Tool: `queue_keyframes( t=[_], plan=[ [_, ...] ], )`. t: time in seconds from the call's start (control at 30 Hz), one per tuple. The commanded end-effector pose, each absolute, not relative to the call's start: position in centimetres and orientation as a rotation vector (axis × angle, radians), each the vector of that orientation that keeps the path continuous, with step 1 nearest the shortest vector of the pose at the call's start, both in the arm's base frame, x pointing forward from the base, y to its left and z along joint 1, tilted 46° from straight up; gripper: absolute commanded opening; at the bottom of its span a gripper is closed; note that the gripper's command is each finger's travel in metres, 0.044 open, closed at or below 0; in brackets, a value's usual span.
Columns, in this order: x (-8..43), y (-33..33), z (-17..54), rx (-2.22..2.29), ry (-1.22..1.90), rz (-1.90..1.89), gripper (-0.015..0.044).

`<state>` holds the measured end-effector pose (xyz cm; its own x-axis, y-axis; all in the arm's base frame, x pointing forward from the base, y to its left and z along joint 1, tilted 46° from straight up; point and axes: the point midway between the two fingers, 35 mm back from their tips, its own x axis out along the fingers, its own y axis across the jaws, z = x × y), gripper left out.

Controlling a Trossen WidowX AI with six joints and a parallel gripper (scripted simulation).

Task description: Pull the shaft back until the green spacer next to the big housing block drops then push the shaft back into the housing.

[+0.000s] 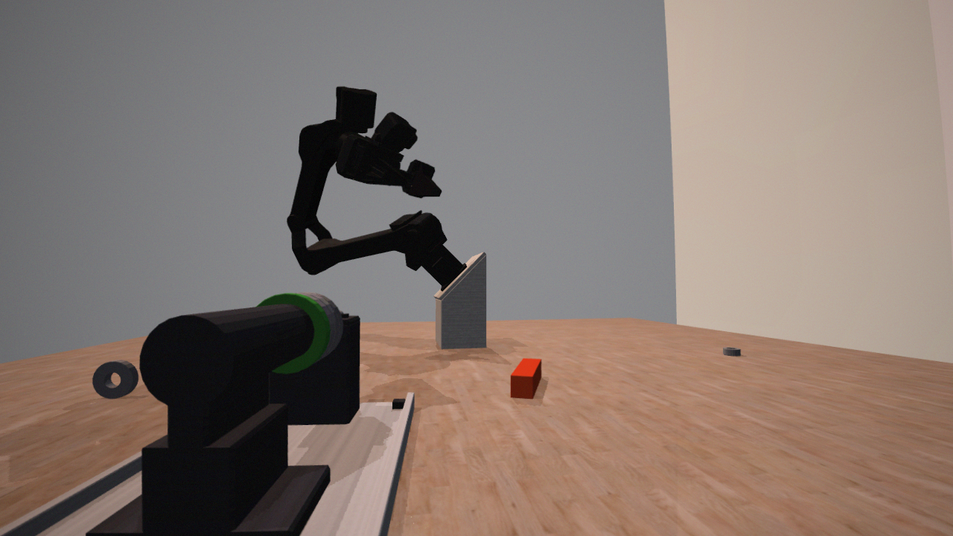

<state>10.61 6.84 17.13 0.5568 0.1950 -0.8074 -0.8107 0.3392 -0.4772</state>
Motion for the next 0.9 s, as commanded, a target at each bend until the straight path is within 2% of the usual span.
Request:
queue_keyframes(
  t=[0.0, 0.03, 0.37, 0.57, 0.87],
  plan=[
    [10.7, 6.9, 17.1, -1.001, 0.726, 0.722, 0.0426],
    [11.2, 7.2, 17.1, -0.945, 0.739, 0.685, 0.044],
    [21.0, 8.7, 16.0, 0.191, 0.764, -0.017, 0.044],
    [26.5, 6.5, 14.6, 0.87, 0.579, -0.369, 0.044],
    [30.5, 2.3, 13.1, 1.486, 0.278, -0.621, 0.044]
  ],
)
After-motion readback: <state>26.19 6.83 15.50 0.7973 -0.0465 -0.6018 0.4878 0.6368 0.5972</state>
